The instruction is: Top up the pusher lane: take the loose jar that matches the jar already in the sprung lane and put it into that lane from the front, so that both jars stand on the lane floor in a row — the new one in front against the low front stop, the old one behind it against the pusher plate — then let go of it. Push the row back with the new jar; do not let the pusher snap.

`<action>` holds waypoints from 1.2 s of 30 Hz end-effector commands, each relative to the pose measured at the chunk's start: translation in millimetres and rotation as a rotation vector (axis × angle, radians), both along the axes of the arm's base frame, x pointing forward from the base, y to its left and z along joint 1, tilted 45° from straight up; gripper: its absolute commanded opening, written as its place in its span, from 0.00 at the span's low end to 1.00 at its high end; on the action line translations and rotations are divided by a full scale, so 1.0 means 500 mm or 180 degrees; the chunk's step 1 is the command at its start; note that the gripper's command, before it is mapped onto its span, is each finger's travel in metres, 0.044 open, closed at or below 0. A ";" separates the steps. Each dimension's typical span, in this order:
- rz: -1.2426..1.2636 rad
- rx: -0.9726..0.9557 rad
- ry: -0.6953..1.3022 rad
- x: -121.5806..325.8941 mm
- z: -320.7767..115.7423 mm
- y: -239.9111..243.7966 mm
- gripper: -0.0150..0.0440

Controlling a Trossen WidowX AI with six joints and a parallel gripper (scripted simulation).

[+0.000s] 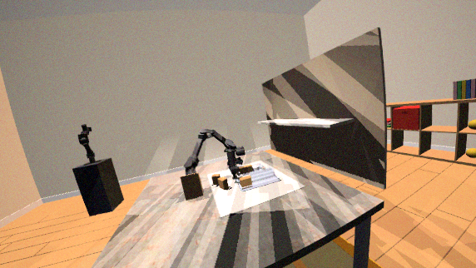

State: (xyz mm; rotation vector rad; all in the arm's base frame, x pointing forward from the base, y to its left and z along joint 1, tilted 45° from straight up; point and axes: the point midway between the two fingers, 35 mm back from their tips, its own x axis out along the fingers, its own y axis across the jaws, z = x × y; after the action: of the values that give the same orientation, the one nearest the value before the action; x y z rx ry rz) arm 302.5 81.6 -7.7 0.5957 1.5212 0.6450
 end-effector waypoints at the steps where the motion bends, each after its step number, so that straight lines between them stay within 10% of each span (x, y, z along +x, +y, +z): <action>1: -0.0015 0.0005 -0.0098 0.025 0.003 0.000 0.25; 36: -0.0015 0.0005 -0.0100 0.057 0.008 0.000 0.25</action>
State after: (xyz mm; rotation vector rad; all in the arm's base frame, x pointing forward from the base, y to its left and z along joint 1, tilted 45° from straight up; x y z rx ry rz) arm 320.0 82.4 -7.3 0.5933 1.5205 0.6459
